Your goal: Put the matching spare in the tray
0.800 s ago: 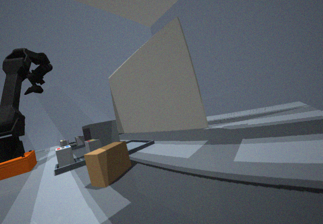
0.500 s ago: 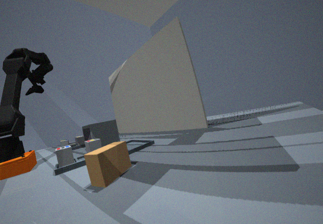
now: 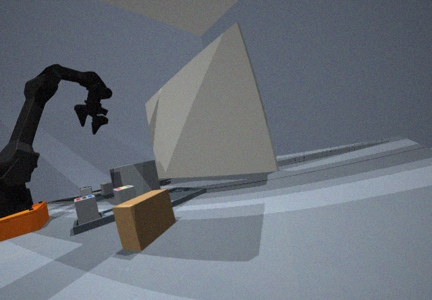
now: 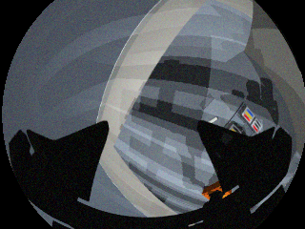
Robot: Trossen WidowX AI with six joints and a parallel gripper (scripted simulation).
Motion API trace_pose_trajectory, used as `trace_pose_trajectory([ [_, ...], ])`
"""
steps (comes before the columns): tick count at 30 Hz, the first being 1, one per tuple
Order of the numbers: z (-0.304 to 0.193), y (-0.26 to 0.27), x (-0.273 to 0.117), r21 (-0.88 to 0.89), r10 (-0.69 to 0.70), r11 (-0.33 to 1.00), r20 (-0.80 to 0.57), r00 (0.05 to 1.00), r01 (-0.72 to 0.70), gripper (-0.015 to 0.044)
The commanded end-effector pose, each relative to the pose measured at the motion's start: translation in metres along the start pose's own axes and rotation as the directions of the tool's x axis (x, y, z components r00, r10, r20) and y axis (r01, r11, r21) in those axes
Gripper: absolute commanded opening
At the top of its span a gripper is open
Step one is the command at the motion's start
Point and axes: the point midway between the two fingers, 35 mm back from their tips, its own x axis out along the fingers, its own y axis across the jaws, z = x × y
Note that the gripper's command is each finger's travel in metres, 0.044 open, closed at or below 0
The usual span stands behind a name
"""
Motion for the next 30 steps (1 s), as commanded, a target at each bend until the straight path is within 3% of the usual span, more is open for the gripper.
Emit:
trace_pose_trajectory([
  [1,0.02,-0.064,-0.019,0.078,-0.139,0.988,0.05,0.989,0.135,0.044],
  [10,0.024,-0.212,-0.084,0.274,-0.441,0.869,0.047,0.896,0.413,0.044],
  [19,-0.032,-0.341,-0.158,0.426,-0.637,0.659,-0.123,0.761,0.62,0.044],
  [30,-0.046,-0.358,-0.17,0.442,-0.653,0.623,-0.161,0.74,0.646,0.044],
])
